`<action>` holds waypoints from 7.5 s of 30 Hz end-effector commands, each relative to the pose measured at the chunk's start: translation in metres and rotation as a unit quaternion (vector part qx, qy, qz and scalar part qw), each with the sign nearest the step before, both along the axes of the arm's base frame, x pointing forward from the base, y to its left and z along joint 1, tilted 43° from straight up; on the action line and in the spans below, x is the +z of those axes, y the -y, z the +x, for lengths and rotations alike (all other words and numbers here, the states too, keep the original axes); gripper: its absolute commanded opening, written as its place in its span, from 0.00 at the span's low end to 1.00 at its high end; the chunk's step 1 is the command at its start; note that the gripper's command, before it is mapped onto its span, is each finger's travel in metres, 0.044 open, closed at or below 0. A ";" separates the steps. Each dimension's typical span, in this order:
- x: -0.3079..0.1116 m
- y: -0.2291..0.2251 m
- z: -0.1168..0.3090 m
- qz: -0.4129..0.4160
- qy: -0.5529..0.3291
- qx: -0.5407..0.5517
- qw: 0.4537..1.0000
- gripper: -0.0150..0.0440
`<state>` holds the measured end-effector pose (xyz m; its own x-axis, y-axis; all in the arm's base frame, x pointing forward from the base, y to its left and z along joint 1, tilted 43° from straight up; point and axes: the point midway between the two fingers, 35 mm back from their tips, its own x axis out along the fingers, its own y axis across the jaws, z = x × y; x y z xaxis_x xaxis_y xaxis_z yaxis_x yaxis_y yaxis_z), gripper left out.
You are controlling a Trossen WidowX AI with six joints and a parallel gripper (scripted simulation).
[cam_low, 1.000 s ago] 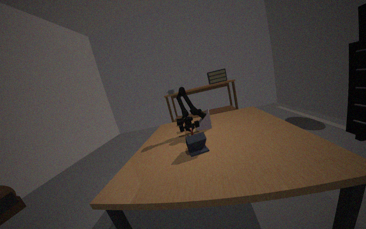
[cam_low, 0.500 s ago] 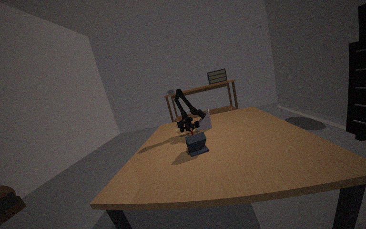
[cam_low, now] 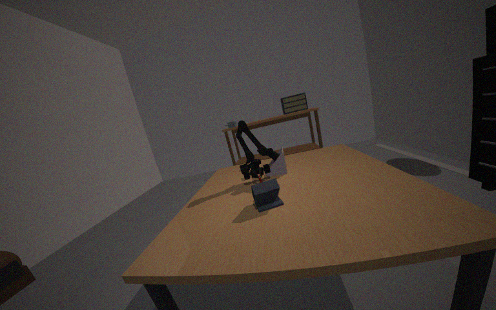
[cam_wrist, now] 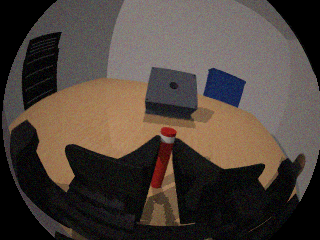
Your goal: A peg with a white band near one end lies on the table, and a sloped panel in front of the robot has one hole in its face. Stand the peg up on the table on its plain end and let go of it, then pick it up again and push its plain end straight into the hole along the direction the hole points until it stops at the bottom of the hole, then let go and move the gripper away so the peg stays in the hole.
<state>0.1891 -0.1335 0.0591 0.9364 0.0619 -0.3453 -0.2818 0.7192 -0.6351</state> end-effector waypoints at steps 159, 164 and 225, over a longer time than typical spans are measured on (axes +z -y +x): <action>0.113 -0.104 -0.004 0.041 0.021 0.017 0.999 1.00; 0.103 -0.099 0.000 0.089 -0.039 -0.017 0.995 1.00; 0.053 -0.062 0.023 -0.182 -0.453 -0.407 0.772 1.00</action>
<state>0.2102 -0.0719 0.1102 -0.0267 -0.6669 -0.7447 -0.2824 0.7196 -0.6344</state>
